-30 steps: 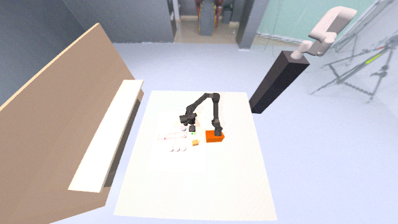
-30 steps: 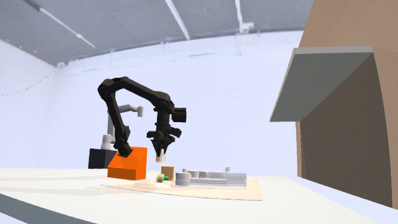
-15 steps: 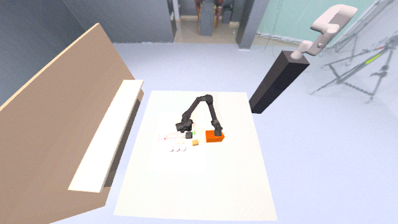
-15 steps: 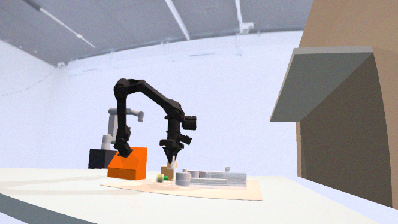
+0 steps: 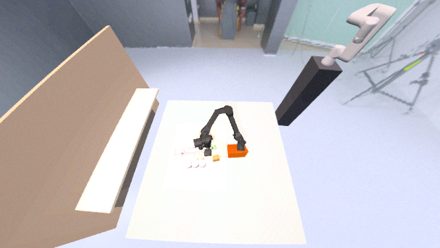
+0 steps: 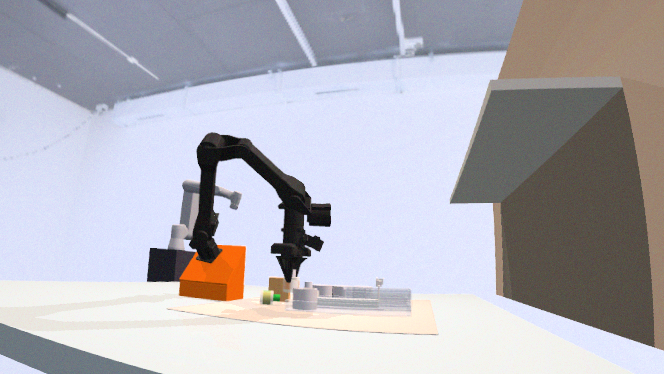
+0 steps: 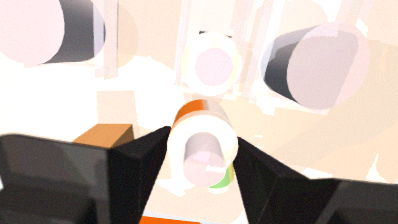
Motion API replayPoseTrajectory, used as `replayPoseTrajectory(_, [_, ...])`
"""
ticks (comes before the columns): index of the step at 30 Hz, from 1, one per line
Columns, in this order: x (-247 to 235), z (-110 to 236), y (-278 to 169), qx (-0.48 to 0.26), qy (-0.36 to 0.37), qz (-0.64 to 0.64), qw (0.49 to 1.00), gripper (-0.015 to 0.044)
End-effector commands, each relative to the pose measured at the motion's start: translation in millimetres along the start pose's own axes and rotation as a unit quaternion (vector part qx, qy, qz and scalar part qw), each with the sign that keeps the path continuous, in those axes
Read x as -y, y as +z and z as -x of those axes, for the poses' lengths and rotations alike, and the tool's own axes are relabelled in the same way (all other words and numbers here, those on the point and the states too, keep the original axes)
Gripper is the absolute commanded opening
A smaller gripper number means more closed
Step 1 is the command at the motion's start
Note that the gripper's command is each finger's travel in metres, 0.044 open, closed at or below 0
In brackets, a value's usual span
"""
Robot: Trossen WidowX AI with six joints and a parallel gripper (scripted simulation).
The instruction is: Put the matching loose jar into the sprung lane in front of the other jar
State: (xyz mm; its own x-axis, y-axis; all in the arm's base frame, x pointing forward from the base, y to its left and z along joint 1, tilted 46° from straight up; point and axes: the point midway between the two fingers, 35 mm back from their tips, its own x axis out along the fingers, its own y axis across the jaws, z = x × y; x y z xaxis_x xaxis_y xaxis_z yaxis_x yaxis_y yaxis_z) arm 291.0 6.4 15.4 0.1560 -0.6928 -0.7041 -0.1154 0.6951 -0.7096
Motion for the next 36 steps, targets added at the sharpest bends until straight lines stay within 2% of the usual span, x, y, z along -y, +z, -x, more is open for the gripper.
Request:
replayPoseTrajectory(1, [-1.1, -5.9, -1.8, -0.002, -0.003, 0.005, 1.0, 0.0])
replayPoseTrajectory(36, [-1.1, -6.1, 12.2, -0.002, -0.002, 0.005, 1.0, 0.0])
